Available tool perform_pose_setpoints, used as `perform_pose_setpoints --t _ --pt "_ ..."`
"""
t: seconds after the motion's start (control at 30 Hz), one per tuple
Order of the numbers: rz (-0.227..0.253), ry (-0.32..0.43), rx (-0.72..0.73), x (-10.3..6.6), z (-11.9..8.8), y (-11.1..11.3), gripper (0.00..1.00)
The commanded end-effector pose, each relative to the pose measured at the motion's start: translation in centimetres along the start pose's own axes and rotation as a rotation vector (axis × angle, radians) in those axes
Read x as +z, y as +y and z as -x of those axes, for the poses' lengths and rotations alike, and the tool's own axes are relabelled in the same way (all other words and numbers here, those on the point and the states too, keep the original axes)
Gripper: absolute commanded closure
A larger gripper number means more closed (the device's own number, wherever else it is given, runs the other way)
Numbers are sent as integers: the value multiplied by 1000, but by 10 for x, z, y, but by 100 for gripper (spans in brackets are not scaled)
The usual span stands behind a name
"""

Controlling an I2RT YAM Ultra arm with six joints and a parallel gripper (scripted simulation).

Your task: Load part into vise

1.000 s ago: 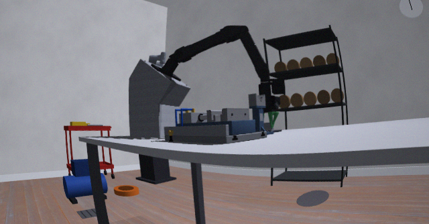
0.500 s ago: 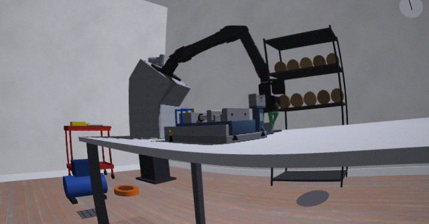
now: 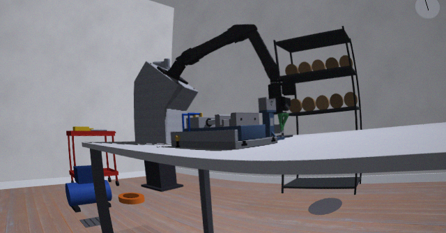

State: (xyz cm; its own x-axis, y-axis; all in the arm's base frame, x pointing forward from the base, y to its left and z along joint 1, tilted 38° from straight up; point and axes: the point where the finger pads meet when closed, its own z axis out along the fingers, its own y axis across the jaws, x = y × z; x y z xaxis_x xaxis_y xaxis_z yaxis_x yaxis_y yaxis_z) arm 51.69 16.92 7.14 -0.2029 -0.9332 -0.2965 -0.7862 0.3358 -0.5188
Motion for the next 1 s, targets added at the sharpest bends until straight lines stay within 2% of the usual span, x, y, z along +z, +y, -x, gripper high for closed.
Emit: perform_pose_setpoints --t 0.0,0.47,0.53,0.57,0.77,0.8,0.97 --pt "-6 -20 -2 -22 8 -1 100" --pt "-7 -17 -1 -67 6 1 100" --pt "-7 -17 -1 -67 6 1 100" --pt "-17 -24 0 -73 9 -3 100" --pt "-8 -16 -1 -95 5 2 100" --pt "-20 -25 0 -102 9 -3 100" --pt "-9 -16 -1 -120 4 3 100"
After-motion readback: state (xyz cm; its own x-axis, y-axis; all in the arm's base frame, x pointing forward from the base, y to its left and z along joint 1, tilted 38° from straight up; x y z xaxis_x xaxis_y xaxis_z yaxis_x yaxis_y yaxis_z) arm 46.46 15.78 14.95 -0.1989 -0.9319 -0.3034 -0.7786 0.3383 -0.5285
